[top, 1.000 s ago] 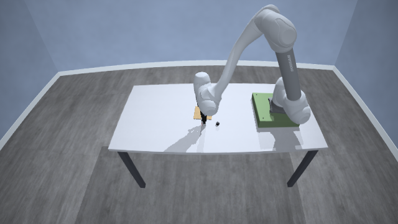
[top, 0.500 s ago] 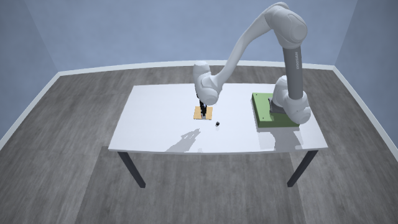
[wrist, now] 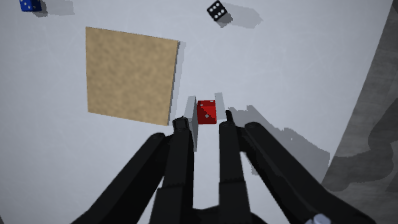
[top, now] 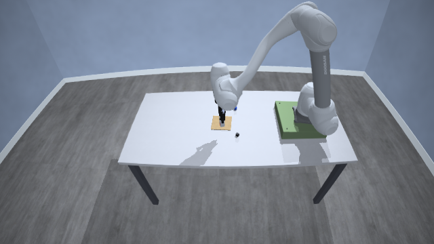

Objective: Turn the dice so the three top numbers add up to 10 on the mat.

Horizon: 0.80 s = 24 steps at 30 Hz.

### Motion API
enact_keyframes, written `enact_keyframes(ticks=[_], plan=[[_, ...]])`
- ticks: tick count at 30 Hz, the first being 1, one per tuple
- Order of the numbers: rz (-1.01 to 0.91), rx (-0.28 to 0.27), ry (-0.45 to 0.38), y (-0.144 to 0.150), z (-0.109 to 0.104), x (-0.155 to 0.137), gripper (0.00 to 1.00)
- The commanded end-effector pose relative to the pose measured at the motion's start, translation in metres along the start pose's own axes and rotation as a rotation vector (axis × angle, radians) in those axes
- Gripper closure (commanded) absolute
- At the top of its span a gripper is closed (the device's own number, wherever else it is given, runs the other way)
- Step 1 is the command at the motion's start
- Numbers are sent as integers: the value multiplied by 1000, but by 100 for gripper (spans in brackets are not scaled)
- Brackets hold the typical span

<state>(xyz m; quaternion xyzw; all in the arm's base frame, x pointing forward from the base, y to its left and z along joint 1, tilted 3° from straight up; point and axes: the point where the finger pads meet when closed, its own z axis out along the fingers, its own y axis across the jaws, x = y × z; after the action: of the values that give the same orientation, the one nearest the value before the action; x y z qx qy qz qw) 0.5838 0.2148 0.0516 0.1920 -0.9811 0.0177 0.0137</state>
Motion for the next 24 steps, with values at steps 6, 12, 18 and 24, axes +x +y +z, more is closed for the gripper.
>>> enact_keyframes(ticks=[6, 12, 18, 24], plan=[[183, 0, 0, -87, -4, 53, 91], [236, 0, 0, -109, -4, 71, 91], [236, 0, 0, -109, -4, 71, 91], [236, 0, 0, -109, -4, 71, 91]])
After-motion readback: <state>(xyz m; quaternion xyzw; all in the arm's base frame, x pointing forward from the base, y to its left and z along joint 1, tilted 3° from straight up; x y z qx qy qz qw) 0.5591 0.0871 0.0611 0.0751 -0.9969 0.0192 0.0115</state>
